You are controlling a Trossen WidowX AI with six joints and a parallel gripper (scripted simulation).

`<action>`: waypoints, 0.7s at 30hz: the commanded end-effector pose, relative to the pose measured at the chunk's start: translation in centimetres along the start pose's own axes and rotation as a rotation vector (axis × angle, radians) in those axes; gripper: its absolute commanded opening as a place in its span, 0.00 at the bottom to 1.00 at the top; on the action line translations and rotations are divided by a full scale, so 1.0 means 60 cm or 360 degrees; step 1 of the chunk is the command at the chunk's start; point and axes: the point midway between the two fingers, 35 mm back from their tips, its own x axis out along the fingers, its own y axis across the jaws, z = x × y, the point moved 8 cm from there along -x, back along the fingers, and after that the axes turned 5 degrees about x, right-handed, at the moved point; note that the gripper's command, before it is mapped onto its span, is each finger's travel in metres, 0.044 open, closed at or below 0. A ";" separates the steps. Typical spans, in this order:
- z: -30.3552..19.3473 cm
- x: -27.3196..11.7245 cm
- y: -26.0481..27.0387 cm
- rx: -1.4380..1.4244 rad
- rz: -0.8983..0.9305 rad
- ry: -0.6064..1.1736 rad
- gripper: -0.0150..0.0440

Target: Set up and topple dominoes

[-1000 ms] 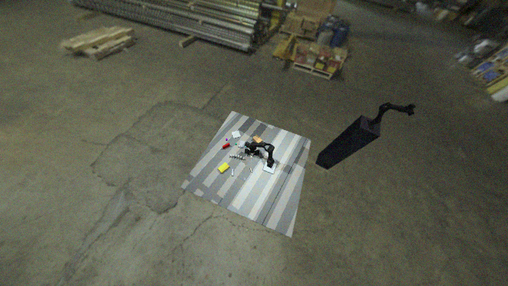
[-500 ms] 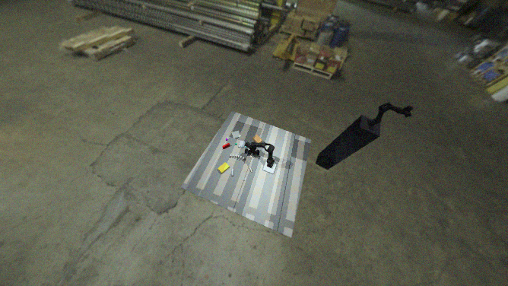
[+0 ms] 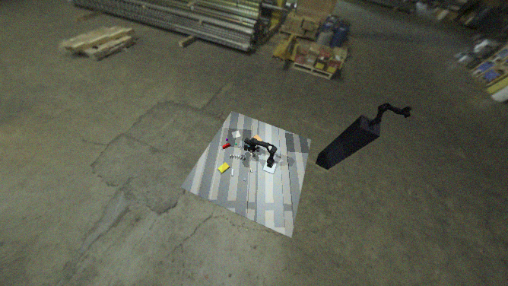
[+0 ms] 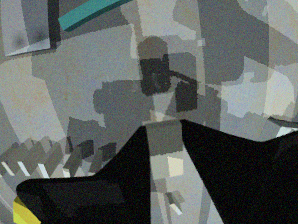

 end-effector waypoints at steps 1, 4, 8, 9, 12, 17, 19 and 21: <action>0.011 -0.008 -0.009 -0.0166 -0.0009 0.0009 0.44; 0.036 -0.009 -0.031 -0.0530 -0.0011 0.0008 0.44; 0.066 -0.009 -0.063 -0.1015 -0.0013 0.0007 0.44; 0.073 -0.009 -0.071 -0.1136 -0.0014 0.0007 0.44; 0.092 -0.009 -0.096 -0.1500 -0.0016 0.0009 0.44; 0.113 -0.009 -0.130 -0.1904 -0.0019 0.0011 0.44; 0.116 -0.008 -0.134 -0.2022 -0.0019 0.0012 0.44; 0.117 -0.008 -0.135 -0.2043 -0.0019 0.0013 0.44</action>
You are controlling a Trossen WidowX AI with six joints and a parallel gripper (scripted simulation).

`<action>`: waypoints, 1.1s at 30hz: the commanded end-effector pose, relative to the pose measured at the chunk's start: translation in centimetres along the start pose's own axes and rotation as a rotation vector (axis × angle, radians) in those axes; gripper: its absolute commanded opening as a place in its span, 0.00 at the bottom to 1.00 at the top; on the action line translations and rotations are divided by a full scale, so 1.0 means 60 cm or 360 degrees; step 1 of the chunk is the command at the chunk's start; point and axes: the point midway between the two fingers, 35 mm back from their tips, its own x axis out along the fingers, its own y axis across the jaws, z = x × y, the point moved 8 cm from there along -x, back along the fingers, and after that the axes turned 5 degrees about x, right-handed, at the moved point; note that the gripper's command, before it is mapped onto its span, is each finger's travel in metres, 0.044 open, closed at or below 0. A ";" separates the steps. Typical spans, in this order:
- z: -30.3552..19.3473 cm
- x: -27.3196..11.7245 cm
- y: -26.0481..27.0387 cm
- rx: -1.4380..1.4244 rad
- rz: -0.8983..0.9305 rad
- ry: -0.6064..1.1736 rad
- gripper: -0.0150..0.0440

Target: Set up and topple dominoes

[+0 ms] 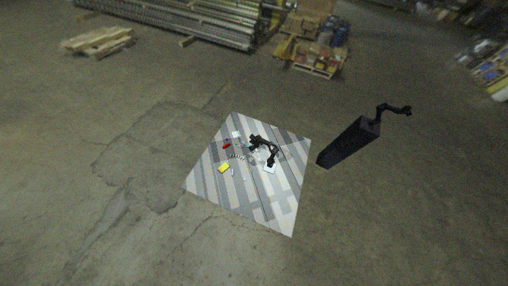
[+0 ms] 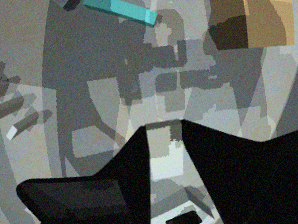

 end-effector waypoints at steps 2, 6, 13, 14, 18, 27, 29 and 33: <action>-0.018 0.007 -0.075 -0.0879 -0.0004 0.0044 0.44; -0.018 0.007 -0.075 -0.0879 -0.0004 0.0044 0.44; -0.018 0.007 -0.075 -0.0879 -0.0004 0.0044 0.44; -0.018 0.007 -0.075 -0.0879 -0.0004 0.0044 0.44; -0.018 0.007 -0.075 -0.0879 -0.0004 0.0044 0.44; -0.006 0.036 -0.085 -0.0785 0.0102 -0.0111 0.44; -0.002 0.046 -0.089 -0.0752 0.0141 -0.0170 0.44; 0.005 0.065 -0.098 -0.0691 0.0217 -0.0288 0.44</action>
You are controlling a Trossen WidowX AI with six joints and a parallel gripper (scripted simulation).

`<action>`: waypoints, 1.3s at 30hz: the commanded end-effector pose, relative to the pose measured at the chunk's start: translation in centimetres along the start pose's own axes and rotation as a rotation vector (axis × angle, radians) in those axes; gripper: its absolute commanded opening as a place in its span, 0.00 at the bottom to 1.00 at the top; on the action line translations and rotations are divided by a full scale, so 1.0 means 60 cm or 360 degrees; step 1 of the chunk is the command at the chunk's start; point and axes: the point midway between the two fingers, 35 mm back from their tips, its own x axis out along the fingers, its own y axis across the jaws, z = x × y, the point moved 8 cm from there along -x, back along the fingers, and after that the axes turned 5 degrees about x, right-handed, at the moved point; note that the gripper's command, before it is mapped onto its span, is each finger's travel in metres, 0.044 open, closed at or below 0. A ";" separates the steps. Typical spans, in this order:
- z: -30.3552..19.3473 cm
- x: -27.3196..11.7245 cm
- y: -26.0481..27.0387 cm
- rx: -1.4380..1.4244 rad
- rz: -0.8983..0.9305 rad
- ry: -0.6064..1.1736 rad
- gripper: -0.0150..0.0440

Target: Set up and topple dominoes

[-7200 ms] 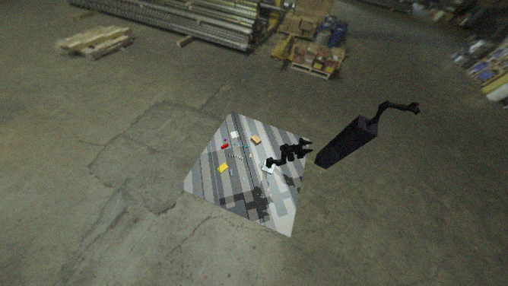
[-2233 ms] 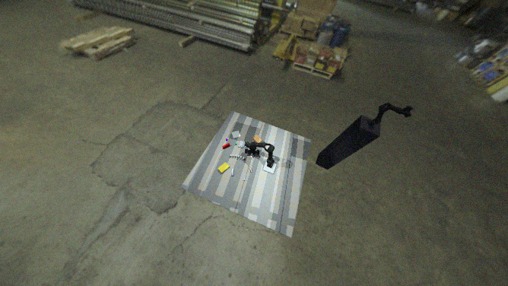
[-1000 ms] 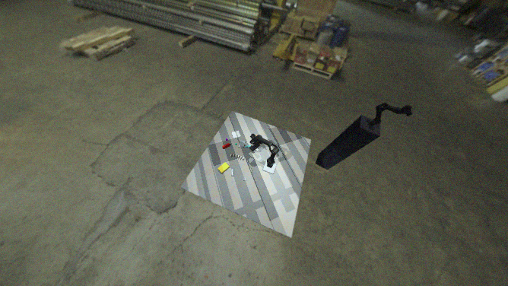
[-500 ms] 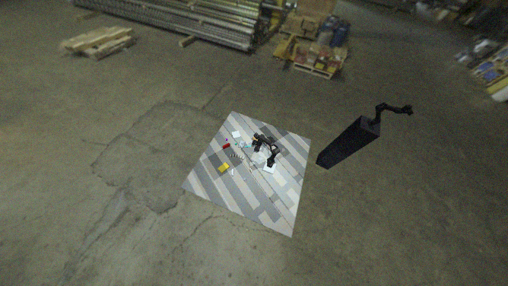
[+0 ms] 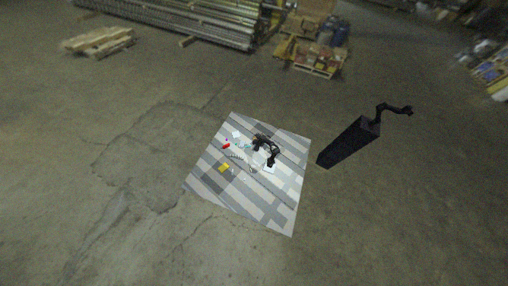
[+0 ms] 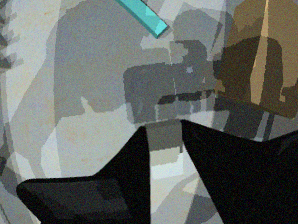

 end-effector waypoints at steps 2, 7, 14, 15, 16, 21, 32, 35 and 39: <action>-0.004 0.028 -0.015 0.0089 0.0067 -0.0176 0.44; -0.008 0.047 -0.029 0.0147 0.0114 -0.0342 0.44; -0.016 0.069 -0.046 0.0210 0.0174 -0.0574 0.44; -0.018 0.072 -0.048 0.0217 0.0182 -0.0607 0.44; -0.020 0.074 -0.051 0.0223 0.0190 -0.0640 0.44; -0.028 0.086 -0.059 0.0225 0.0204 -0.0795 0.44; -0.051 0.101 -0.068 0.0183 0.0215 -0.1125 0.44; -0.056 0.103 -0.069 0.0174 0.0217 -0.1176 0.44; -0.069 0.109 -0.072 0.0169 0.0227 -0.1265 0.44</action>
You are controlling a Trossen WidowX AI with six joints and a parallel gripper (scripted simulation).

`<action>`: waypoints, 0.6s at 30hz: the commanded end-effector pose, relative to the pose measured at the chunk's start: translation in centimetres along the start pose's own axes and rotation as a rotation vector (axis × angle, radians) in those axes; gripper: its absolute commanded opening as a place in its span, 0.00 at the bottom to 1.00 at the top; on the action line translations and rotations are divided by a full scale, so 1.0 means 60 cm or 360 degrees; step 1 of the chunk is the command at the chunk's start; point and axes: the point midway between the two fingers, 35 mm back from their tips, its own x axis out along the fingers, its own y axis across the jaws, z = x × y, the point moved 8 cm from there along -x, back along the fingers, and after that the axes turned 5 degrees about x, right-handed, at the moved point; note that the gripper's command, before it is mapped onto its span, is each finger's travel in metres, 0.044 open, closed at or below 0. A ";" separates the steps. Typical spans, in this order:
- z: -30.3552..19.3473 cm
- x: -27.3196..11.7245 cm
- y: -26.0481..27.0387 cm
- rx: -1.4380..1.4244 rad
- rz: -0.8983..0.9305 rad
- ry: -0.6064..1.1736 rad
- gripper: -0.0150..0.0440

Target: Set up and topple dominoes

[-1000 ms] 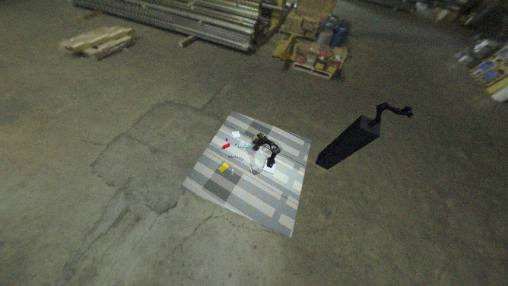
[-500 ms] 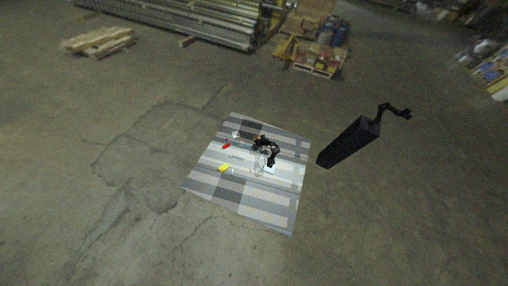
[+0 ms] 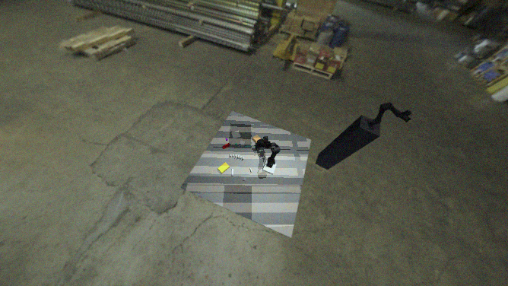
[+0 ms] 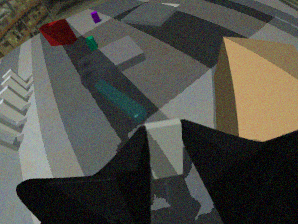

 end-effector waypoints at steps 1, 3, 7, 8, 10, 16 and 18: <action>-0.020 -0.005 -0.002 0.0008 0.0028 -0.0098 0.44; -0.027 -0.008 -0.003 0.0003 0.0036 -0.0145 0.44; -0.043 -0.017 -0.006 -0.0011 0.0055 -0.0238 0.44; -0.047 -0.019 -0.006 -0.0016 0.0060 -0.0261 0.44; -0.054 -0.024 -0.006 -0.0026 0.0069 -0.0308 0.44; -0.077 -0.042 -0.002 -0.0066 0.0096 -0.0442 0.44; -0.084 -0.048 0.001 -0.0083 0.0104 -0.0485 0.44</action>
